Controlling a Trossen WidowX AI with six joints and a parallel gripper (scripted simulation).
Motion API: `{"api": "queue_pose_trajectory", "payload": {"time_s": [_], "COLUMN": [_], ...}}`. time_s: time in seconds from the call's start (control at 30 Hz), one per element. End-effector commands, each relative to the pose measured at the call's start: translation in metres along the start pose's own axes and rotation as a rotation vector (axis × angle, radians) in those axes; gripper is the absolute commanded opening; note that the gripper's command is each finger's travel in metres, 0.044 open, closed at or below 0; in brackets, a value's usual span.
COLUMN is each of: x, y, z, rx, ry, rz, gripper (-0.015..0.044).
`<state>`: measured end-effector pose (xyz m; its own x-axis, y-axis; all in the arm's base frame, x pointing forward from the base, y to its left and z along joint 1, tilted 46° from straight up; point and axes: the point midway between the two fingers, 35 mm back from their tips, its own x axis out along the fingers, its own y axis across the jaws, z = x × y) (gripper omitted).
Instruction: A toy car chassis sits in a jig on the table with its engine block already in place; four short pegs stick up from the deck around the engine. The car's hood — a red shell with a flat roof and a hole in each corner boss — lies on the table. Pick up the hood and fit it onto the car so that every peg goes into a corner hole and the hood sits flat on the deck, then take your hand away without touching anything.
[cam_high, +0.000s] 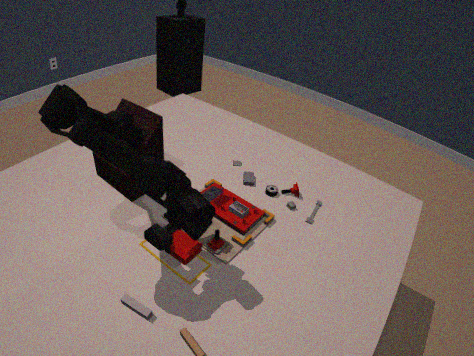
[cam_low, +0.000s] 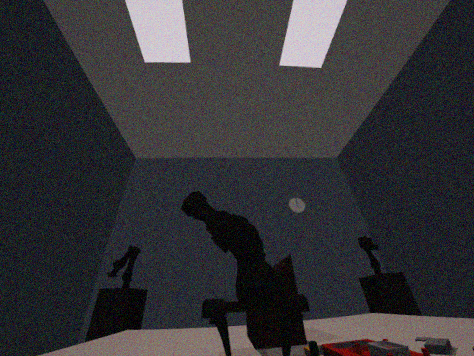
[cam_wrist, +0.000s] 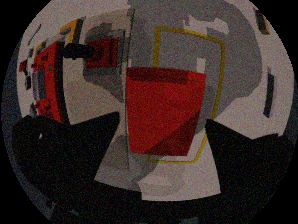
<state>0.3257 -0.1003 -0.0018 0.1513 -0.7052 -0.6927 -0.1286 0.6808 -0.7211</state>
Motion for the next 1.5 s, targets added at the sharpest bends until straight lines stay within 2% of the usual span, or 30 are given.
{"api": "queue_pose_trajectory", "payload": {"time_s": [0.0, 0.8, 0.93, 1.23, 1.47], "x": [0.002, 0.014, 0.012, 0.012, 0.008], "y": [0.001, 0.001, 0.000, 0.000, 0.000], "z": [0.000, 0.000, 0.000, 0.000, 0.000], "rx": [-0.006, -0.006, 0.000, 0.000, -0.001], "ry": [-0.001, -0.001, 0.000, 0.000, 0.000], "rz": [0.004, 0.004, -0.001, -0.001, -0.001], "gripper": [0.0440, 0.0440, 0.0335, 0.0275, 0.0091]}}
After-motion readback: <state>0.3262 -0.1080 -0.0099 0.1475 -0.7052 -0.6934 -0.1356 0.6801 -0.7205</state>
